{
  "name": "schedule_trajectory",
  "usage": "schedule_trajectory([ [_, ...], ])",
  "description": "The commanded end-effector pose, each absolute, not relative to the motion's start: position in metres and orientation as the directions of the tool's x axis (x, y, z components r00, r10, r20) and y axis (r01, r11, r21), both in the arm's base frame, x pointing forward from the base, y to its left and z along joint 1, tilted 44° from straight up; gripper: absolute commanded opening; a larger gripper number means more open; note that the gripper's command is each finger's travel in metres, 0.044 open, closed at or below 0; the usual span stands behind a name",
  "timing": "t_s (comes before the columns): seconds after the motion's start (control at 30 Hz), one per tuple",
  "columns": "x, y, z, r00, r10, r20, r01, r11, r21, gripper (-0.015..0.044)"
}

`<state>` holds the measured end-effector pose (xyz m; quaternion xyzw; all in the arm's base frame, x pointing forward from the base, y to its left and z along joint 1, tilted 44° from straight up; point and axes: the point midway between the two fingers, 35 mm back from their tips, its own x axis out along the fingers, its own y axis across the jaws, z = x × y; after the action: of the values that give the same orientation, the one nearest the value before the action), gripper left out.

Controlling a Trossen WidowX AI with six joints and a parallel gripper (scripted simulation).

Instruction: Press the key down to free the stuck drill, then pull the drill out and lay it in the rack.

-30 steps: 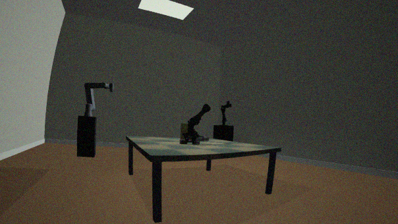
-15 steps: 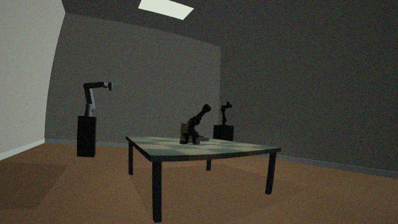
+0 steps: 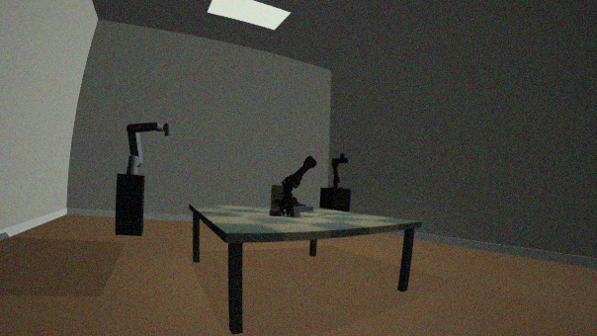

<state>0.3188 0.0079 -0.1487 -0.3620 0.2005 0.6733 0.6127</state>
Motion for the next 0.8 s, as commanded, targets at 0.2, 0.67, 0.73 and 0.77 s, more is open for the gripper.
schedule_trajectory([
  [0.2,0.3189,0.0076,-0.1488,0.013,0.68,-0.733,-0.97,-0.168,-0.174,0.0],
  [0.67,0.3172,0.0056,-0.147,0.013,0.684,-0.729,-0.972,-0.163,-0.17,0.0],
  [0.73,0.3171,0.0053,-0.1468,0.013,0.684,-0.729,-0.972,-0.163,-0.17,0.0],
  [0.77,0.317,0.0052,-0.1467,0.013,0.684,-0.729,-0.972,-0.163,-0.17,0.0],
])
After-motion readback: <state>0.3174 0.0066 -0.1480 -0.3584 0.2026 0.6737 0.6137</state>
